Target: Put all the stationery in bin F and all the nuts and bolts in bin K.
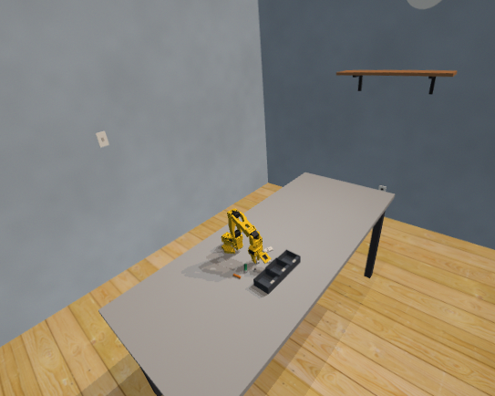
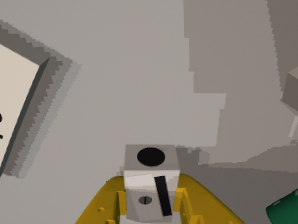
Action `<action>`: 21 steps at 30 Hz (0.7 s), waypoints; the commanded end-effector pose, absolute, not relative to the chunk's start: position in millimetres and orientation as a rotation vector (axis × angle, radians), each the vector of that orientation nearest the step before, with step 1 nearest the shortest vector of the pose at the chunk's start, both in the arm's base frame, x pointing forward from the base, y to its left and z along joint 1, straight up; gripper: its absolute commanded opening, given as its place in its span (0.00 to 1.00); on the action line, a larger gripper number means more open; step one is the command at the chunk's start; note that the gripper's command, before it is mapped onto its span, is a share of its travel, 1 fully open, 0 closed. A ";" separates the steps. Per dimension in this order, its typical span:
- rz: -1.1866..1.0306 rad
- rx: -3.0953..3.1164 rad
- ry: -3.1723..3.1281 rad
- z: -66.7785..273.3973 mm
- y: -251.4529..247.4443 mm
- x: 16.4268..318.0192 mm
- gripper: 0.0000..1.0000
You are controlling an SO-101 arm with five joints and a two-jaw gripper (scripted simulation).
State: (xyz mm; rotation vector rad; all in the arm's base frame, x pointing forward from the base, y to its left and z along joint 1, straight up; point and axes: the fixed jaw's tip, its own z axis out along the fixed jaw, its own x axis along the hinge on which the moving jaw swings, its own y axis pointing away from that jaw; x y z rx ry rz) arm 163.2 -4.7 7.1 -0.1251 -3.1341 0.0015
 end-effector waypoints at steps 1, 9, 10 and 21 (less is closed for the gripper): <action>0.001 -0.123 -3.152 9.5 -5.8 165.7 0.00; 0.001 -0.123 -3.152 23.3 -7.1 167.2 0.00; 0.001 -0.123 -3.152 26.1 -7.4 167.3 0.00; 0.001 -0.123 -3.152 50.2 -9.3 165.9 0.00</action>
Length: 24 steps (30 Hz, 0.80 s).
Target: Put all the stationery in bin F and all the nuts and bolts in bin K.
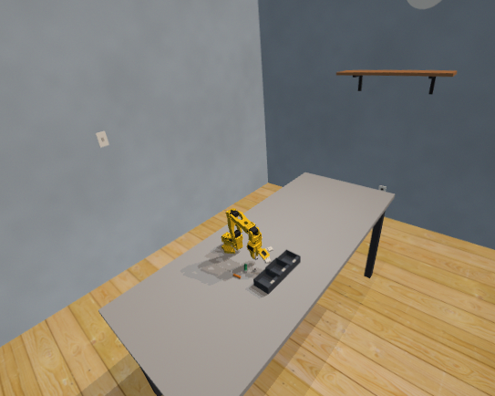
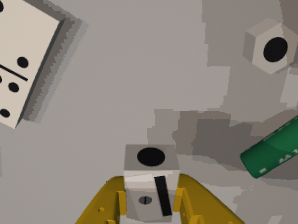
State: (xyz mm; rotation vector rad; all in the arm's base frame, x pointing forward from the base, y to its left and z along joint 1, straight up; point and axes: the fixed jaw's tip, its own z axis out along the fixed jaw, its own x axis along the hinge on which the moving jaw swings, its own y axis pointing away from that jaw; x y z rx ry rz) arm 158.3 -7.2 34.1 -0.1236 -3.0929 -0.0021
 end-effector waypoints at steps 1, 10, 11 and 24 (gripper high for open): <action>0.001 -0.123 -3.152 52.0 -9.4 165.7 0.00; 0.001 -0.123 -3.152 56.2 -9.7 164.9 0.00; 0.001 -0.123 -3.152 56.2 -9.7 164.9 0.00; 0.004 -0.116 -3.181 63.0 -9.3 178.6 0.00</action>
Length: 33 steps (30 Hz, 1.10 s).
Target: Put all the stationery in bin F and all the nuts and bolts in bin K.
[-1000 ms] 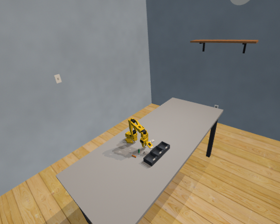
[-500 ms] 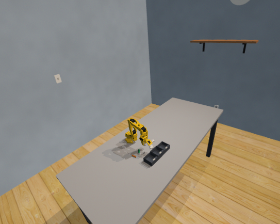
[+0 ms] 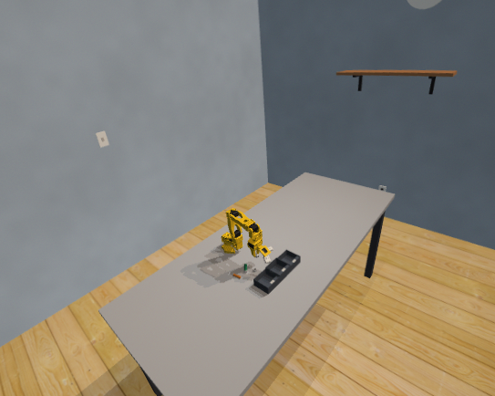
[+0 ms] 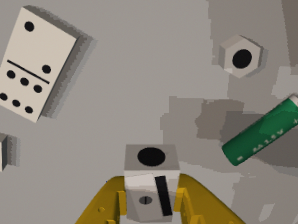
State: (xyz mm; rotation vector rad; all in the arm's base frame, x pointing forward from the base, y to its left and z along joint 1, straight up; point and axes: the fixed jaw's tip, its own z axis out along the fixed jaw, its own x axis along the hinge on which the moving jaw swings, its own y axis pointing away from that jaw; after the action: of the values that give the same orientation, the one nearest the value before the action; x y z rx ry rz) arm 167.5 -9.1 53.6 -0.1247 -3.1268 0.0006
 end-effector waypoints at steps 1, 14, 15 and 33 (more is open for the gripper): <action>0.004 -0.115 -3.185 64.0 -9.2 180.5 0.00; 0.006 -0.108 -3.217 70.9 -8.3 195.0 0.00; 0.006 -0.108 -3.217 71.1 -8.3 195.3 0.00; 0.007 -0.101 -3.243 77.3 -7.9 207.5 0.00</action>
State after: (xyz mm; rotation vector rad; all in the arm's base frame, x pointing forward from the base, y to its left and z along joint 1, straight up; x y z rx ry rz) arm 196.7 -8.8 66.2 -0.1016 -3.1832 0.0054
